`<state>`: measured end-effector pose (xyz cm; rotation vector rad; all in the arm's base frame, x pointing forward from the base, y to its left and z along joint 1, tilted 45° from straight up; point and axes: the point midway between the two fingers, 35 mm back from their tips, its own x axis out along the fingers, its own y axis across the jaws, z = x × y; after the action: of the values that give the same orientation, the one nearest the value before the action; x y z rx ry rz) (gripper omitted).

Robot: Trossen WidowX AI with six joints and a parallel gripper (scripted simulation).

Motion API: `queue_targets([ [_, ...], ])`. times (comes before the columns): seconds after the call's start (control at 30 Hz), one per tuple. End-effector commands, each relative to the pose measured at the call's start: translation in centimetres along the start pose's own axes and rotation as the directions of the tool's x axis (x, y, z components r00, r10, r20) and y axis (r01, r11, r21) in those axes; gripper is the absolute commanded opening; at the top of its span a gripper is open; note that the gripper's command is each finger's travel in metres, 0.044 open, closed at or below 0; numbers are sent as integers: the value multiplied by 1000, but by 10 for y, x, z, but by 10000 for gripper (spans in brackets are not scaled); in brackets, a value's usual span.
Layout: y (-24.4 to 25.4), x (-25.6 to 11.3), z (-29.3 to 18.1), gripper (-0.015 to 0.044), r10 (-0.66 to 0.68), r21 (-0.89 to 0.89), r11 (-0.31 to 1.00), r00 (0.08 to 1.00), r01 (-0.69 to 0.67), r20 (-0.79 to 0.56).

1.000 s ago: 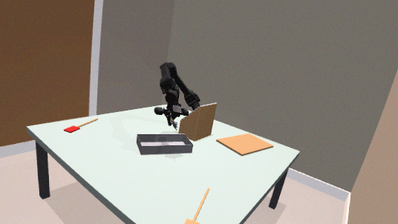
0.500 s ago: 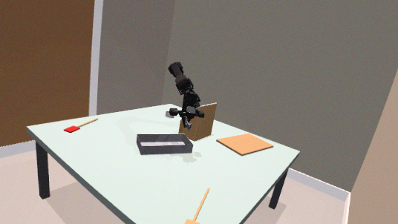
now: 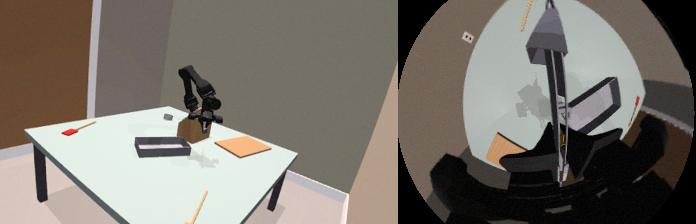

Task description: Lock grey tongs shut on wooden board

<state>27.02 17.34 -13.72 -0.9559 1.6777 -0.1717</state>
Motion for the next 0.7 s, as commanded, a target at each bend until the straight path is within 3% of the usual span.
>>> queue_targets([
  [0.0,36,1,-7,-150,1,91,996,1000,-1,-5],
  [0.37,110,16,-35,-150,-26,298,954,999,31,-22],
  [0.67,115,17,-37,-150,-28,313,949,999,33,-22],
])
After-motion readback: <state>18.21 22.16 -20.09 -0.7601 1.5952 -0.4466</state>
